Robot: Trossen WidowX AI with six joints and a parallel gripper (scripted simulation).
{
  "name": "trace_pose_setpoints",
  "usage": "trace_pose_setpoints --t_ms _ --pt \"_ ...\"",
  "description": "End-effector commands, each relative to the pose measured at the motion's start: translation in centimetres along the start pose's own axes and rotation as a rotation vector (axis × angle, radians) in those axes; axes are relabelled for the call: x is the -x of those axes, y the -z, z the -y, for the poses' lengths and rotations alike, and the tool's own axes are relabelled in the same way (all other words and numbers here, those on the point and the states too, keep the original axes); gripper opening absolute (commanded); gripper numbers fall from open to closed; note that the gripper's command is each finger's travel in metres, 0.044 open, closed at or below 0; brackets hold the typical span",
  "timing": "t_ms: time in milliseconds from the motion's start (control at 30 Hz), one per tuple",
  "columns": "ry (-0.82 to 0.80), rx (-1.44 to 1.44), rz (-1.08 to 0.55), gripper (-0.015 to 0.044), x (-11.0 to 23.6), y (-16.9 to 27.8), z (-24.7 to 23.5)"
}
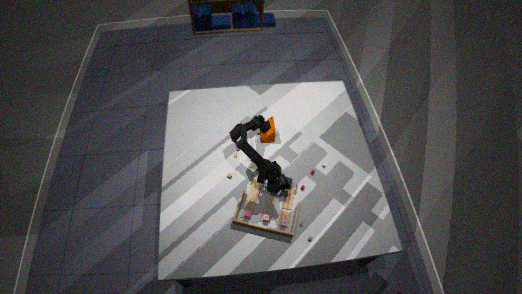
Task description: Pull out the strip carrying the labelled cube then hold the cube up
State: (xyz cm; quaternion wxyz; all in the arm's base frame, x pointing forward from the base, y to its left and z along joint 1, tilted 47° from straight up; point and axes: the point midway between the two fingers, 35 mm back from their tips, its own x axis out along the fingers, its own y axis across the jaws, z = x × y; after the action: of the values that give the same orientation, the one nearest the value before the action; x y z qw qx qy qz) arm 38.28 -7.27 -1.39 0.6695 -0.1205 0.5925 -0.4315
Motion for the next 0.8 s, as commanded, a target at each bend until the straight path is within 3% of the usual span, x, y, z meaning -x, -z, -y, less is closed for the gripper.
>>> trace_pose_setpoints --t_ms 0,767 --pt "0.003 0.002 0.000 0.0000 -0.3 -0.1 0.0" --pt "0.003 0.002 -0.001 0.0000 -0.4 1.2 -0.1"
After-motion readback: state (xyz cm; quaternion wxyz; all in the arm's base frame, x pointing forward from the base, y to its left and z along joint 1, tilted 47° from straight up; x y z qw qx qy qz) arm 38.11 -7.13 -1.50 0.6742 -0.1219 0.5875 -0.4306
